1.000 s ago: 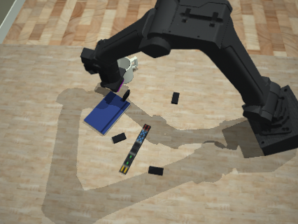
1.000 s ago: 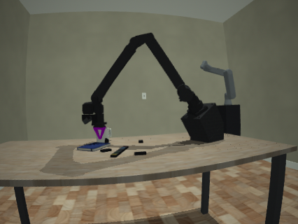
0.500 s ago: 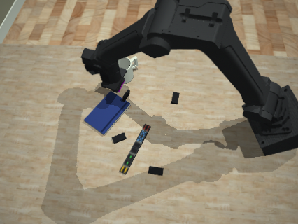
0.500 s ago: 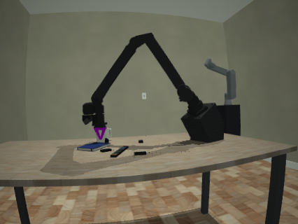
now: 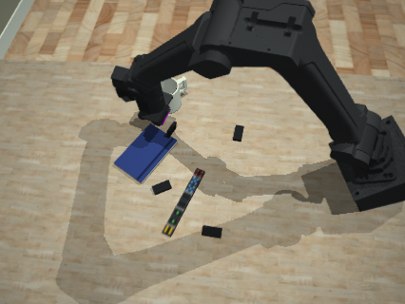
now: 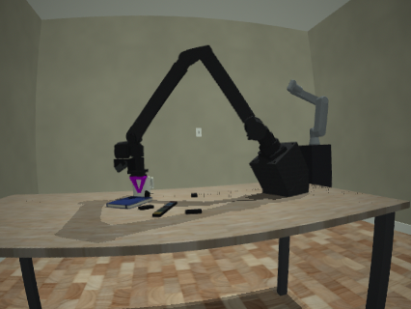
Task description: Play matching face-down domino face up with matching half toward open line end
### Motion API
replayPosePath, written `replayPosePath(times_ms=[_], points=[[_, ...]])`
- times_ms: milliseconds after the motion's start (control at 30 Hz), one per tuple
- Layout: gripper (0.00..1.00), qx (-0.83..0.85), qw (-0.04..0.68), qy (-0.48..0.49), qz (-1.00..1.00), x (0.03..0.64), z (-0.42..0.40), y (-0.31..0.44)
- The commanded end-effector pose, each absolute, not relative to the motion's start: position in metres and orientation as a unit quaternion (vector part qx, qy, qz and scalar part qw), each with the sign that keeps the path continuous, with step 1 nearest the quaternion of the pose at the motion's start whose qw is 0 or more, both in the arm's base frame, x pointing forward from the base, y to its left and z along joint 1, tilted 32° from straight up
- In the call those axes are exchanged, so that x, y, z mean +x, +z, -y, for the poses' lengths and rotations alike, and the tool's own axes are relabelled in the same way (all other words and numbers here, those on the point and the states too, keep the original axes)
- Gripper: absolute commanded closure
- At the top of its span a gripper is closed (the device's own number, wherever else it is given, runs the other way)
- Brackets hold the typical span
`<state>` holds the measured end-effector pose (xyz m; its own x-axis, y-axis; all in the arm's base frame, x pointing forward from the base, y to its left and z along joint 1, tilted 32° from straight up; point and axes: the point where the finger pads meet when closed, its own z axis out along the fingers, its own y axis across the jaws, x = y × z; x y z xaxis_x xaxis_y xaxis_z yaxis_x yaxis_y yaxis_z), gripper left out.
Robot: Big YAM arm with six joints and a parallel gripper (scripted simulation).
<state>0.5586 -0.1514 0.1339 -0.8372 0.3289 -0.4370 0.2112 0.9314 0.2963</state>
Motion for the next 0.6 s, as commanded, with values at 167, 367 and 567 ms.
replayPosePath(times_ms=[167, 367, 567], points=[[1.00, 0.142, 0.252, 0.118, -0.950, 0.5616, 0.1506, 0.1369], [1.00, 0.143, 0.252, 0.118, -0.950, 0.5625, 0.1496, 0.1358], [1.00, 0.142, 0.252, 0.118, -0.950, 0.5555, 0.1506, 0.1357]])
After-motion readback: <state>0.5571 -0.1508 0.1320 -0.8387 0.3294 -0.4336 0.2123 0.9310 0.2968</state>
